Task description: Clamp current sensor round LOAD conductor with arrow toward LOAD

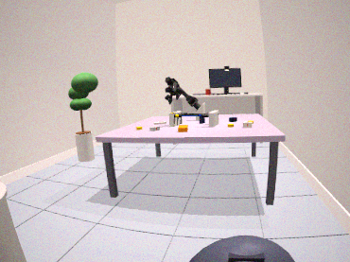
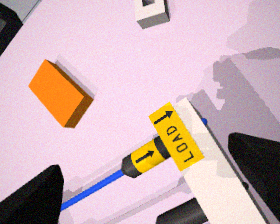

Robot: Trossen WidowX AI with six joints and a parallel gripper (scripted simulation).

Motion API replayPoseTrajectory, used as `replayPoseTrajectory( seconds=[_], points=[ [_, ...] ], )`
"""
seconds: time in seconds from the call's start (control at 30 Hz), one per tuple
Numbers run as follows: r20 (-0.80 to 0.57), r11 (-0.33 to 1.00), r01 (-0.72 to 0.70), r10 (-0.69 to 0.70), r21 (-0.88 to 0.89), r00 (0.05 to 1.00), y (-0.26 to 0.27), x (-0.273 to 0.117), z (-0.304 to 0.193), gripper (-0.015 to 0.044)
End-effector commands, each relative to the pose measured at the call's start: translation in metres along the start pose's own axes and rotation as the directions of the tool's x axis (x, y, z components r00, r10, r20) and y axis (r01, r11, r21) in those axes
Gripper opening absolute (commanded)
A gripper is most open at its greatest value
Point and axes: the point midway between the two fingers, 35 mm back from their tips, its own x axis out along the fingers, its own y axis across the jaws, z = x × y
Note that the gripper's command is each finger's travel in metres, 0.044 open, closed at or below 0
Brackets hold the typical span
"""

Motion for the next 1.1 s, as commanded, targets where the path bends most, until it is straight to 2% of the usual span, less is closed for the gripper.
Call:
replayPoseTrajectory(
  seconds=[0.0, 0.07, 0.83, 0.9, 1.03, 1.07],
  points=[
    [-0.118, 0.923, 0.28, -0.319, -0.263, 0.94, 0.005, 0.006, -0.018, 0.044],
    [-0.114, 0.901, 0.31, -0.357, -0.302, 0.927, 0.006, 0.006, -0.019, 0.044],
    [-0.114, 0.901, 0.31, -0.357, -0.302, 0.927, 0.006, 0.006, -0.019, 0.044],
    [-0.123, 0.904, 0.297, -0.347, -0.306, 0.93, 0.015, 0.008, -0.028, 0.0387],
    [-0.176, 0.913, 0.238, -0.308, -0.331, 0.935, 0.059, 0.016, -0.084, 0.0283],
    [-0.19, 0.914, 0.227, -0.302, -0.337, 0.934, 0.069, 0.016, -0.099, 0.0283]
  ],
)
